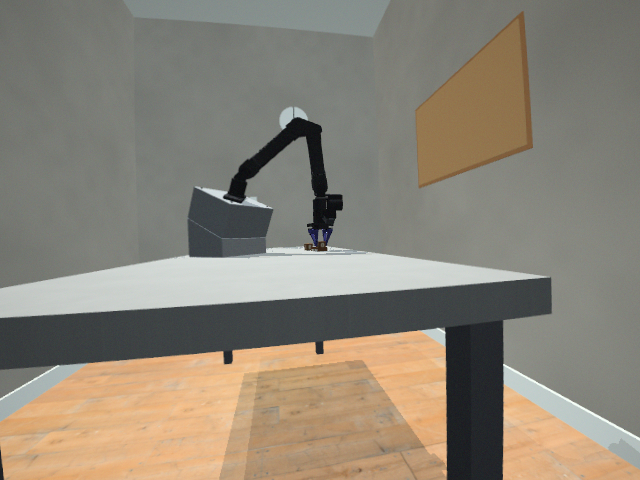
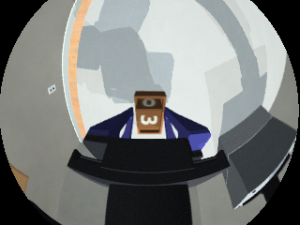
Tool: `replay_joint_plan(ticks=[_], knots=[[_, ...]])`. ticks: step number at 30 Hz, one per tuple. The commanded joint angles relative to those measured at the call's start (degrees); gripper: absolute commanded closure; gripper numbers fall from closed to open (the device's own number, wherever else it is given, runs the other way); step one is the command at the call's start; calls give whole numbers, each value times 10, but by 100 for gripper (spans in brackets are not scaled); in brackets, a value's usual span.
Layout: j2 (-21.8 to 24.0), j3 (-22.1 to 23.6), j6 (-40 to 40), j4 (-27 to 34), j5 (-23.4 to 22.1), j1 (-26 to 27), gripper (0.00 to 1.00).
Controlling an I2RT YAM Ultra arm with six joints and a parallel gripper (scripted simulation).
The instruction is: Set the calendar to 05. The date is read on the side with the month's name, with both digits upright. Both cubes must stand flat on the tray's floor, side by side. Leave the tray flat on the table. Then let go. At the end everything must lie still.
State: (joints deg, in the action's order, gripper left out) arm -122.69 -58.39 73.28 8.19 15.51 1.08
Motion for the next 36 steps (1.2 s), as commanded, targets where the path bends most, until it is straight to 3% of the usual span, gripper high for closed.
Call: replay_joint_plan(ticks=[1, 11, 20, 29, 30, 36], knots=[[13, 0, 1, 6, 1, -3, 53], [77, 11, 16, 63, 6, -18, 53], [158, 11, 38, 150, 12, -40, 53], [172, 9, 42, 168, 13, -44, 53], [172, 9, 42, 168, 13, -44, 0], [172, 9, 42, 168, 13, -44, 0]])
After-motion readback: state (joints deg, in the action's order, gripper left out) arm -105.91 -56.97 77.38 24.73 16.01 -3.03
